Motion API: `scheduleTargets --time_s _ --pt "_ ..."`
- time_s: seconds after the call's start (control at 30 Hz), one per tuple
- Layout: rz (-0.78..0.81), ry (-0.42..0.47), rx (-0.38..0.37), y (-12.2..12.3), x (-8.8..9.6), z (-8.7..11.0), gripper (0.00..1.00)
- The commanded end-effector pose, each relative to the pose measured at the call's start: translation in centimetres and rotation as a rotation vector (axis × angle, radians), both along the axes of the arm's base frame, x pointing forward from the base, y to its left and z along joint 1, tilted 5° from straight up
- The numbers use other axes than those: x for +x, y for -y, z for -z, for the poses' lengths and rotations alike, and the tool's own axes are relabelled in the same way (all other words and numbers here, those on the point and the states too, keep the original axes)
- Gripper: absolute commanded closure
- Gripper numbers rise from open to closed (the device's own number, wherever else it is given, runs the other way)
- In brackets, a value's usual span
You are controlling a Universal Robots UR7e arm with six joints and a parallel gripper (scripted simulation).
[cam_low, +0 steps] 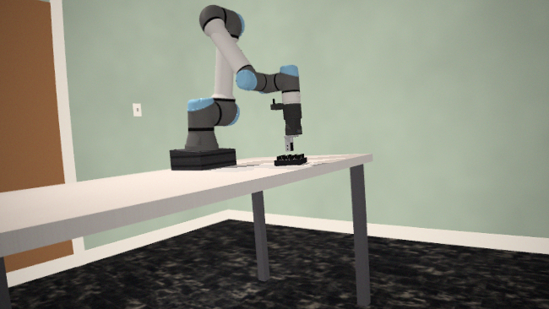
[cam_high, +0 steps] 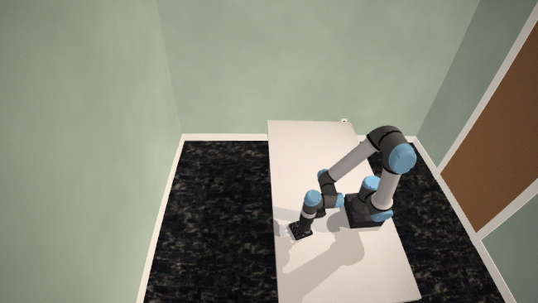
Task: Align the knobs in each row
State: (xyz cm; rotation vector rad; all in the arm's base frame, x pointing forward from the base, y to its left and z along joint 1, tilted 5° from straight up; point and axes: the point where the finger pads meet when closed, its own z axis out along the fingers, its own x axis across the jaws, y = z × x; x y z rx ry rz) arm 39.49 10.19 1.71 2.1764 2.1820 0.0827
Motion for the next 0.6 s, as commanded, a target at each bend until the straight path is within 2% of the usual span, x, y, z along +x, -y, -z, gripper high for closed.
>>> scheduleTargets --time_s 0.0,0.57 --pt "0.000 0.002 0.000 -0.01 0.08 0.43 0.54" --pt "0.000 0.002 0.000 -0.02 0.11 0.79 0.54"
